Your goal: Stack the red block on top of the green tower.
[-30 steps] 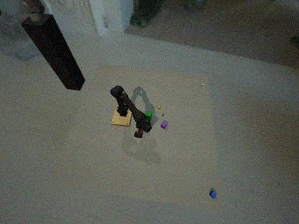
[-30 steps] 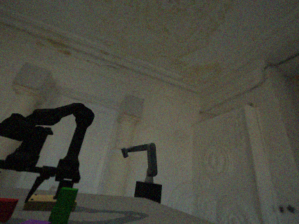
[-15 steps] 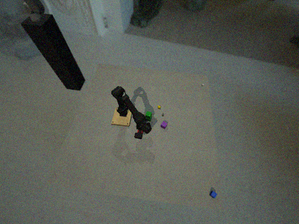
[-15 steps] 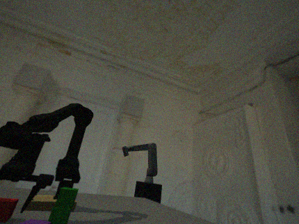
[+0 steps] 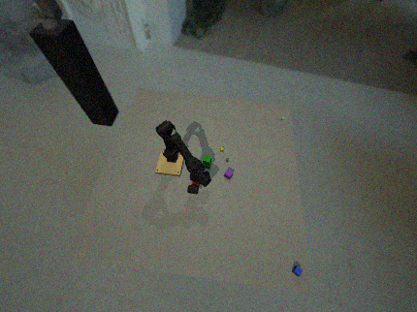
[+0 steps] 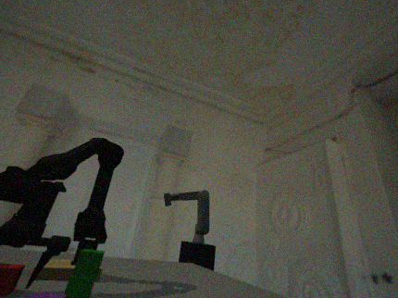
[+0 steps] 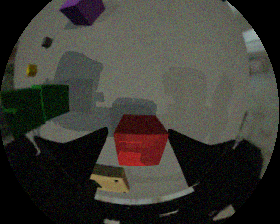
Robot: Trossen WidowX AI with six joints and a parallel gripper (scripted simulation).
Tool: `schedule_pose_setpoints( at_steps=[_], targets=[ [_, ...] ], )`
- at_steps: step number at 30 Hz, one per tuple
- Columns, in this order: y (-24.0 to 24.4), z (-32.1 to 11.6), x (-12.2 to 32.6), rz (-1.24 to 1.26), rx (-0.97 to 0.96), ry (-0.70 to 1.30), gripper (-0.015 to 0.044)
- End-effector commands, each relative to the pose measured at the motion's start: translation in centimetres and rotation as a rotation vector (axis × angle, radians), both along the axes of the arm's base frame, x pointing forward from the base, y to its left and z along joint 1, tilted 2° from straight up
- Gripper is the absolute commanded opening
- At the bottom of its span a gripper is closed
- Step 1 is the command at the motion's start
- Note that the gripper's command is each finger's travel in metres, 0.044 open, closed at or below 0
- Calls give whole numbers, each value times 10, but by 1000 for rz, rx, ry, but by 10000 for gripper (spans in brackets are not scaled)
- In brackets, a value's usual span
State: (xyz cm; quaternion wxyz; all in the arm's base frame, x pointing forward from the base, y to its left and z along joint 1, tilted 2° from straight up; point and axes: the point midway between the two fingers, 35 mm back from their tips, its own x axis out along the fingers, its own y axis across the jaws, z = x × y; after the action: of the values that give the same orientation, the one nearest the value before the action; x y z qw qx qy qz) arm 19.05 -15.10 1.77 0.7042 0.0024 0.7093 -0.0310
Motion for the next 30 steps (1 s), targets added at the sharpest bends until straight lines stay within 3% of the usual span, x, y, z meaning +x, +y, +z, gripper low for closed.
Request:
schedule_pose_setpoints(
  at_steps=[1,3,12,19,25,30],
  targets=[
    [-1,0,0,4,-5,3,440],
    [-1,0,0,4,-5,3,440],
    [-1,0,0,4,-5,3,204],
    [-1,0,0,4,-5,3,157],
    [0,18,0,4,-5,3,0],
    [2,44,1,4,-5,2,0]
  ],
)
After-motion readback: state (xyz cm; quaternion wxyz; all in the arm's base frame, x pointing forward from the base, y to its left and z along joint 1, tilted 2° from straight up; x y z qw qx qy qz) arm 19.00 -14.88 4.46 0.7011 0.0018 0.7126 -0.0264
